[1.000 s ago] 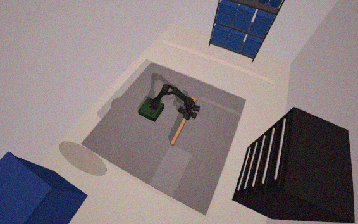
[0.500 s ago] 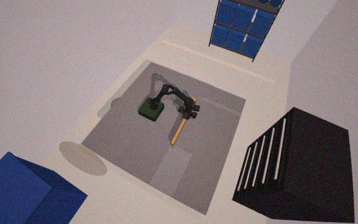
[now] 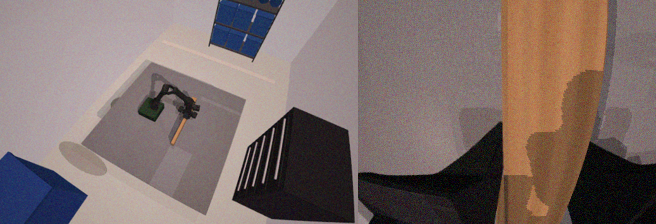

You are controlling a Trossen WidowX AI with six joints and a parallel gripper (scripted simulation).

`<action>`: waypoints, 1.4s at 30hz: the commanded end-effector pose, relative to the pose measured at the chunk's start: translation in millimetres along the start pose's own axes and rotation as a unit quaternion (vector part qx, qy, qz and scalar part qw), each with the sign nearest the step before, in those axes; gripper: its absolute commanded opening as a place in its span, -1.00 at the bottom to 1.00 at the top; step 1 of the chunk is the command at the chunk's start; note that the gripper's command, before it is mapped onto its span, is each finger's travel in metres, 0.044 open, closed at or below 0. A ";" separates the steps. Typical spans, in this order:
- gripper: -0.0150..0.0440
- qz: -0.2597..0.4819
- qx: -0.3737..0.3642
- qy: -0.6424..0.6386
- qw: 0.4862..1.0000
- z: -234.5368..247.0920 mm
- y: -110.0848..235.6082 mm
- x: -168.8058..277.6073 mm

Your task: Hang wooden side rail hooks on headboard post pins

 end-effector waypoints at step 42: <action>-0.49 0.002 -0.002 -0.002 1.000 1.0 1.4 5.3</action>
Point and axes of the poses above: the point midway between the two fingers, 35 mm back from their tips, its own y axis back along the fingers, its own z axis across the jaws, x = y × z, the point moved 9 cm from there along y, back along the fingers, and after that the axes turned 3 degrees about y, right-handed, at the moved point
